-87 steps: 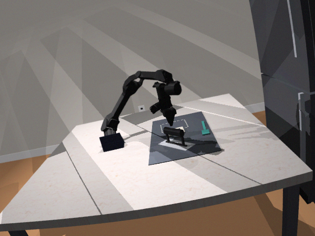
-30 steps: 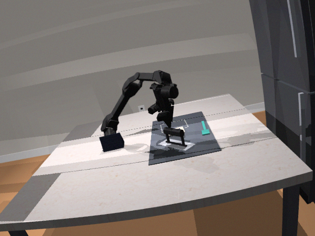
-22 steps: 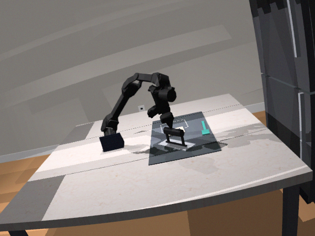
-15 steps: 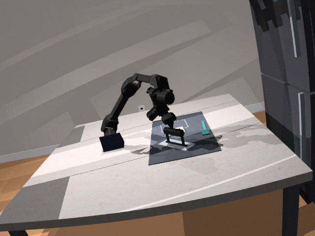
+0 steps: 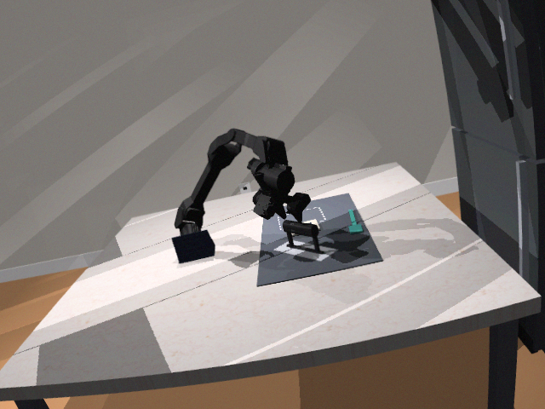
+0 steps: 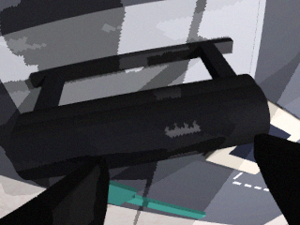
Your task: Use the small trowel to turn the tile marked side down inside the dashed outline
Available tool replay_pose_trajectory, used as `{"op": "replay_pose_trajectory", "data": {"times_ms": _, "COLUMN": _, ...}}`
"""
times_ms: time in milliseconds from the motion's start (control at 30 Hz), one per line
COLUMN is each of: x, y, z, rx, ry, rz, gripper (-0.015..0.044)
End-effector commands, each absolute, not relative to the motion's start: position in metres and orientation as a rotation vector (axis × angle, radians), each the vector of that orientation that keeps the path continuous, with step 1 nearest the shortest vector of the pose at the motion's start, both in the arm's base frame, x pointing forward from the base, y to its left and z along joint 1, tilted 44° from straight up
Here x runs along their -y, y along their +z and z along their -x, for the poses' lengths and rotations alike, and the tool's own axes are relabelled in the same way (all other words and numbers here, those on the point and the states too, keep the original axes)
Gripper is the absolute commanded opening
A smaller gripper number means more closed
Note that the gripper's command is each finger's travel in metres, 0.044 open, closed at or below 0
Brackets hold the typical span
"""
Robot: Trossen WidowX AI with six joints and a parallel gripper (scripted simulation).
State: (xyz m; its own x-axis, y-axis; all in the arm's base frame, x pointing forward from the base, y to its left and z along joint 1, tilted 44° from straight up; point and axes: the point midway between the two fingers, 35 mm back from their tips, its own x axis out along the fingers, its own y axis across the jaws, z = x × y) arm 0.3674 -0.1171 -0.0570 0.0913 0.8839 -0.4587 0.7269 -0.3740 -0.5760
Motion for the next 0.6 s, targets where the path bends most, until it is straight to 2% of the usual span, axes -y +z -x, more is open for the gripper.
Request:
{"op": "replay_pose_trajectory", "data": {"times_ms": 0, "x": 0.1139, "y": -0.0641, "z": -0.3622, "rx": 1.732, "ry": 1.01, "rz": 2.238, "gripper": 0.03}}
{"op": "replay_pose_trajectory", "data": {"times_ms": 567, "x": 0.113, "y": -0.0696, "z": -0.3541, "rx": 2.061, "ry": 0.372, "rz": 2.631, "gripper": 0.03}}
